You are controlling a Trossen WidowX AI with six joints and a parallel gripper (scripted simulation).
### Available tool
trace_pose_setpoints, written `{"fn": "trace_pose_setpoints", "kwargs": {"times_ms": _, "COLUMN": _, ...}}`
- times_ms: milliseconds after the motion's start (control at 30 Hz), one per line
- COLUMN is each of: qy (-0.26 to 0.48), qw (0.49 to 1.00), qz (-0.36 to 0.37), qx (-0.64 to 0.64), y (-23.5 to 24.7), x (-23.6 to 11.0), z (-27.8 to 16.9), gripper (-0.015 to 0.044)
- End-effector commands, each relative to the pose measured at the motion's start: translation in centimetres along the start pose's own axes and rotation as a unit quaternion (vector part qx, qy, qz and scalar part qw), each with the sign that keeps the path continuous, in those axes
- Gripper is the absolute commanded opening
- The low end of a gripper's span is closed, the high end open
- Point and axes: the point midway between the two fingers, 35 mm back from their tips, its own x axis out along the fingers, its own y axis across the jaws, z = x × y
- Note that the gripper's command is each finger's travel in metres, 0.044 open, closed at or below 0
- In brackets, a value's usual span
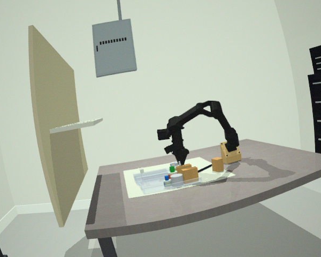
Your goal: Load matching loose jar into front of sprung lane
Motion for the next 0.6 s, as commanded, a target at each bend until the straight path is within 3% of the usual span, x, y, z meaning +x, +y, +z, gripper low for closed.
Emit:
{"fn": "trace_pose_setpoints", "kwargs": {"times_ms": 0, "qy": 0.000, "qw": 1.000, "qz": -0.002, "qx": -0.004, "y": 0.0, "x": -0.5, "z": 0.1, "gripper": 0.0304}}
{"fn": "trace_pose_setpoints", "kwargs": {"times_ms": 567, "qy": 0.001, "qw": 1.000, "qz": -0.003, "qx": -0.003, "y": -0.2, "x": -0.7, "z": -4.7, "gripper": 0.0304}}
